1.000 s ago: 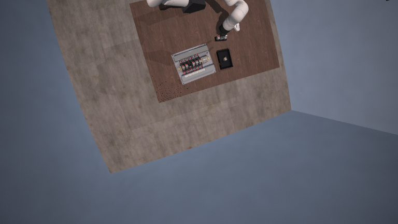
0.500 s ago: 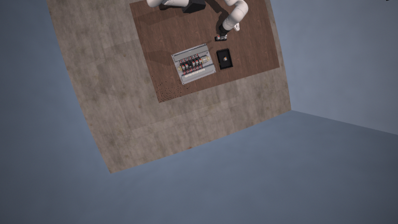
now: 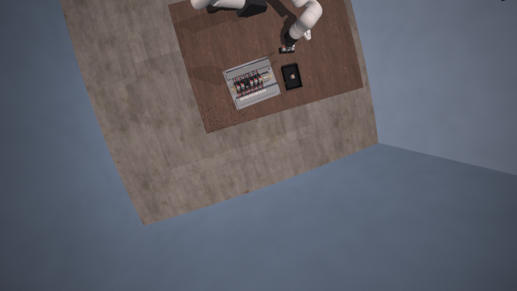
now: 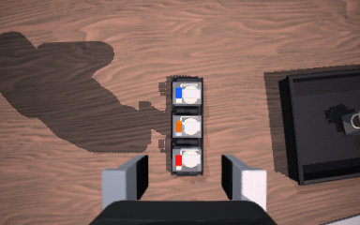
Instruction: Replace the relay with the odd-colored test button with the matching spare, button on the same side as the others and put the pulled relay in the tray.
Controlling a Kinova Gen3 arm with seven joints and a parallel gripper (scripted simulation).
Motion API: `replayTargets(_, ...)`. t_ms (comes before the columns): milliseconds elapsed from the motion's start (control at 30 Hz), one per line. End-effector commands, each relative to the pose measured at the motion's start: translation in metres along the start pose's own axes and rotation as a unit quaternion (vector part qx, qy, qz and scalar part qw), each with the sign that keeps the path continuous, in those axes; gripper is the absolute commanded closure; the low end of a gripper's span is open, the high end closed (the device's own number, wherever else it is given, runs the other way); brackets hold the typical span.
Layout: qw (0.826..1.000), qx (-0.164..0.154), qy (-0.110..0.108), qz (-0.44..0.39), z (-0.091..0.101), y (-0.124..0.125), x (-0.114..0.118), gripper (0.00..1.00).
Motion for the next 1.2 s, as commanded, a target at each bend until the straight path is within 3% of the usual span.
replayTargets(0,1.0,0.001,-0.001,-0.001,0.002,-0.001,0.001,0.0)
replayTargets(400,1.0,0.001,-0.001,-0.003,0.002,-0.003,0.002,0.0)
replayTargets(900,1.0,0.001,-0.001,-0.003,-0.028,-0.001,0.001,0.0)
replayTargets(1000,1.0,0.0,-0.004,-0.004,-0.025,-0.002,0.002,0.0)
replayTargets(1167,1.0,0.0,-0.003,-0.004,-0.04,-0.002,0.002,0.0)
Point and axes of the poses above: the point where the finger pads meet when closed, its own z axis back along the fingers, its own x axis across the jaws, y = z × x, the point moved 1 cm from there along z, back along the fingers, and after that the axes turned 9 degrees about z, right-handed, at the moved point
